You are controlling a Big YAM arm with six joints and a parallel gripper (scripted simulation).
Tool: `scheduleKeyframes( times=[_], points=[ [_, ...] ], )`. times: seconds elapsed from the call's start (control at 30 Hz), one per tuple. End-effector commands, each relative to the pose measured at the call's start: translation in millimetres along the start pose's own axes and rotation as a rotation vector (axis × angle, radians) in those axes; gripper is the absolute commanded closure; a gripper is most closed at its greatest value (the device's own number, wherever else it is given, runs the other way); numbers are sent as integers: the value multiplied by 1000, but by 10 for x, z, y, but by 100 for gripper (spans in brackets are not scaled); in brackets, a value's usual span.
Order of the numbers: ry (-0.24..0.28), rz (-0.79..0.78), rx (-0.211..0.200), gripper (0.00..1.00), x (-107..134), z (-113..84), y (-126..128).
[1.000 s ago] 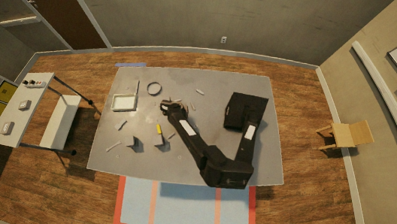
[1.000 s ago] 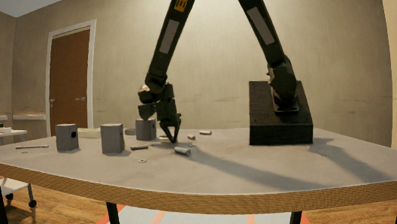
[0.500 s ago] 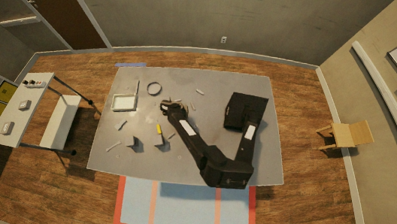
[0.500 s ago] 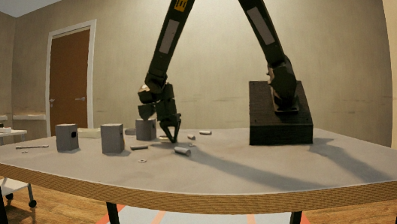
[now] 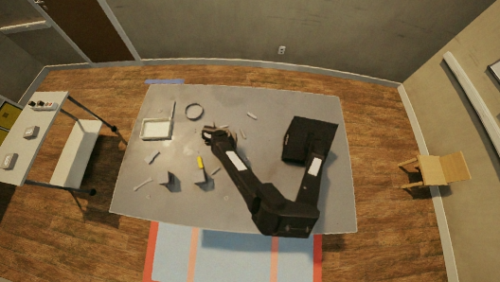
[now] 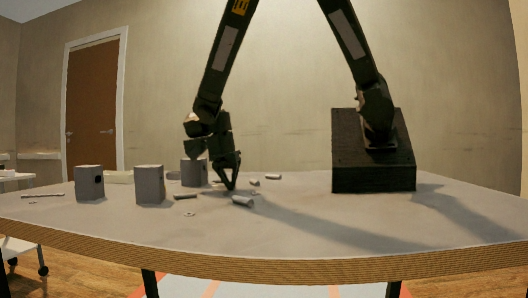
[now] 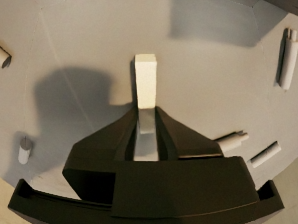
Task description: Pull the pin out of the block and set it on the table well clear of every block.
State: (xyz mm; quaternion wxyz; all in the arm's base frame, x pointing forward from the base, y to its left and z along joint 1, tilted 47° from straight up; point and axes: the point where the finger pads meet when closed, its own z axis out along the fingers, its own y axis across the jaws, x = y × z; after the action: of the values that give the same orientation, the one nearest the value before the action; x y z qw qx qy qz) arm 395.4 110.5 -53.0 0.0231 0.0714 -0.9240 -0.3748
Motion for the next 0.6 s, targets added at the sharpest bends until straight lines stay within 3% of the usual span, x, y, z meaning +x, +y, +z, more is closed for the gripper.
scheduleKeyframes(
  times=[0.0,0.03,0.2,0.23,0.57],
  points=[
    [53,-9,-5,83,38,369,10],
    [53,-9,-5,77,38,369,10],
    [53,-9,-5,77,38,369,10],
    [53,-9,-5,68,38,369,10],
    [53,-9,-5,68,39,356,9]
  ],
)
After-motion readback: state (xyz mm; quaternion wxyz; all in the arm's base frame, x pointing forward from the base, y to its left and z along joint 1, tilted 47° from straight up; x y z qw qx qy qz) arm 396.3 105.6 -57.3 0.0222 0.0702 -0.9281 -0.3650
